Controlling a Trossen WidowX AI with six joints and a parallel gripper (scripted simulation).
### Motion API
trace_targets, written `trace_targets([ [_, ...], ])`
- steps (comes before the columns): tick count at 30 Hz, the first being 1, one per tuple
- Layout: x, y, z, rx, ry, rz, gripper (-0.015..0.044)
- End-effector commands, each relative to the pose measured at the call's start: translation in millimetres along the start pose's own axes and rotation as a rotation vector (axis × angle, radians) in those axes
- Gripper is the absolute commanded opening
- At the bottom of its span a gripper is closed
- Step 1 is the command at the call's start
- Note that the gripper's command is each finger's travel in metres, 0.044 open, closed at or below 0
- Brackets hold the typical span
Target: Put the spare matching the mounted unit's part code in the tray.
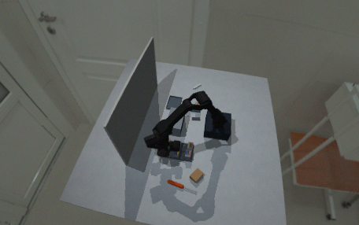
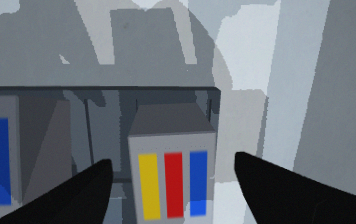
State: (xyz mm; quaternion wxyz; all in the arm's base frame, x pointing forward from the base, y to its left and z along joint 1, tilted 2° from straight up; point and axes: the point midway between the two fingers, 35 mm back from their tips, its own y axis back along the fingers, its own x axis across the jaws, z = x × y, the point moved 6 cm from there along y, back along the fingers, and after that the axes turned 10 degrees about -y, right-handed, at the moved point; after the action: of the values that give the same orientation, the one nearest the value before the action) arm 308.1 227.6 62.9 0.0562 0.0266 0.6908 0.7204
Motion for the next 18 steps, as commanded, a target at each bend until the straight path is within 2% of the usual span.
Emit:
trace_targets([
  [1, 0, -8, -1, 0.002, 0.005, -0.003, 0.03],
  [14, 1, -18, -2, 0.002, 0.005, -0.003, 0.03],
  [18, 2, -17, -2, 0.002, 0.0, 0.002, 0.0195],
])
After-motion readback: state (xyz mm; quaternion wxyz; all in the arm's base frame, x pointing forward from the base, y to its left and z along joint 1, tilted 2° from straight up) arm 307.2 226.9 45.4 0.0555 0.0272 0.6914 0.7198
